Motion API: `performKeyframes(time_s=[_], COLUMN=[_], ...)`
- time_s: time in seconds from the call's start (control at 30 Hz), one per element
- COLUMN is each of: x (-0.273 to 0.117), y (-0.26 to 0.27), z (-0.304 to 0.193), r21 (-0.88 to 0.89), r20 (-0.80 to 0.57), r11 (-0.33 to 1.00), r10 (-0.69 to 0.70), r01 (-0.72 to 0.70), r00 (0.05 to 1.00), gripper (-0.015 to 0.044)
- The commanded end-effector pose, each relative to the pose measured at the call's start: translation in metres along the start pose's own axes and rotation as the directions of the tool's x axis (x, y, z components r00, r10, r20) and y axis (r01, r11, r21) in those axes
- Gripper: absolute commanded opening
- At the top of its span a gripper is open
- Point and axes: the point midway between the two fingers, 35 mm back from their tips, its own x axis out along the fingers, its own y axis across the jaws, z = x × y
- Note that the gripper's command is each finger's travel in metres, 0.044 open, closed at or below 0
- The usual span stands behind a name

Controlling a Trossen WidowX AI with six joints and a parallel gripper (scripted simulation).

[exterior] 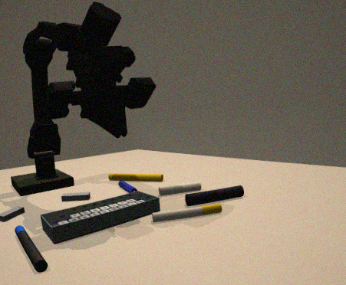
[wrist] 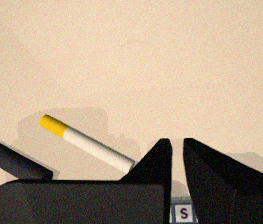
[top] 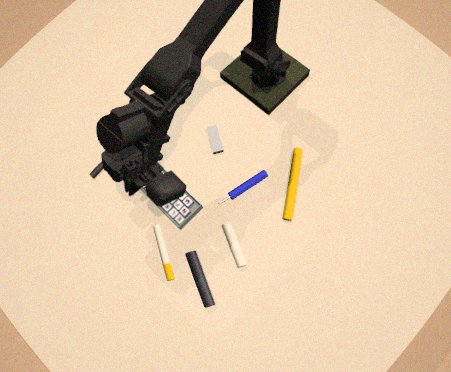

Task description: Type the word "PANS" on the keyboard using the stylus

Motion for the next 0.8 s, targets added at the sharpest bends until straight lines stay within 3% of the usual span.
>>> performKeyframes(time_s=[0.0,0.17,0.77], x=[0.043,0.055,0.056], y=[0.028,0.039,0.029], z=[-0.059,-0.091,-0.091], r21=[-0.025,-0.059,-0.061], r20=[-0.417,-0.609,-0.615], r11=[1.000,0.998,0.998], r10=[-0.019,-0.060,-0.063], r01=[0.010,0.031,0.032], r00=[0.909,0.791,0.786], gripper=[0.0000,0.0000,0.0000])
